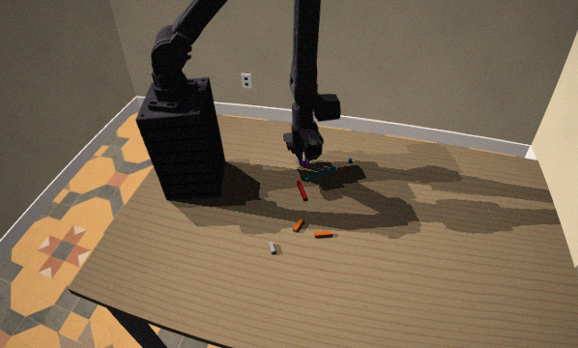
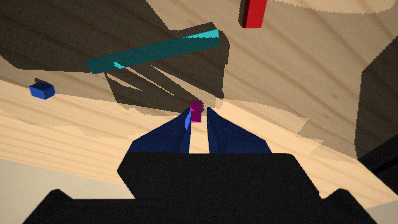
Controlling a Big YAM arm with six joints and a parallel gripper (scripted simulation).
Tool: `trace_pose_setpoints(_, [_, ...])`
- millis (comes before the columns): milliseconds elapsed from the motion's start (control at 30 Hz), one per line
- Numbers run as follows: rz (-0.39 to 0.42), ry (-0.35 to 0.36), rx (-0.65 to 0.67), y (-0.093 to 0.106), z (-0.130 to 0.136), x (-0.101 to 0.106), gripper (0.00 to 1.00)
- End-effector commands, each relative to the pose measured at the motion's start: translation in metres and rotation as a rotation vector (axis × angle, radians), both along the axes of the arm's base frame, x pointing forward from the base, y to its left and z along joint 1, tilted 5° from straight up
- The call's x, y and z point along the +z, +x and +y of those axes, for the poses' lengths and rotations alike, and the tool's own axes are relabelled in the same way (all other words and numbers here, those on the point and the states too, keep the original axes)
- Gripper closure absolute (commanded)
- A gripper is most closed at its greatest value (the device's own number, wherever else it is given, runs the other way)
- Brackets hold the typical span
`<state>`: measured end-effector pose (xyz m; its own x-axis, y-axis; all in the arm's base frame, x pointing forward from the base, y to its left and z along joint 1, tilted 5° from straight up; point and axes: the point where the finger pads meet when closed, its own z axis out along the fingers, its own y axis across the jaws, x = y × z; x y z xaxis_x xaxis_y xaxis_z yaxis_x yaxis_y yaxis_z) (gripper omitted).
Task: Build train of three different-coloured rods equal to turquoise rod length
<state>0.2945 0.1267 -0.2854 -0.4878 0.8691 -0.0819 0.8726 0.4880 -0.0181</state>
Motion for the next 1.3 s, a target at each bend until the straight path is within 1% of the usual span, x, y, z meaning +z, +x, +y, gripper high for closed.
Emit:
trace_pose_setpoints(0, [-0.008, 0.001, -0.001, 0.002, -0.002, -0.005, 0.96])
trace_pose_setpoints(1133, [-0.007, 0.001, -0.001, 0.001, -0.002, -0.005, 0.96])
trace_pose_setpoints(1167, [-0.004, -0.001, -0.001, -0.001, -0.003, -0.004, 0.96])
trace_pose_setpoints(1200, [-0.022, 0.008, 0.000, 0.007, 0.002, 0.010, 0.96])
trace_pose_setpoints(1267, [-0.012, 0.003, 0.000, 0.003, 0.004, 0.017, 0.96])
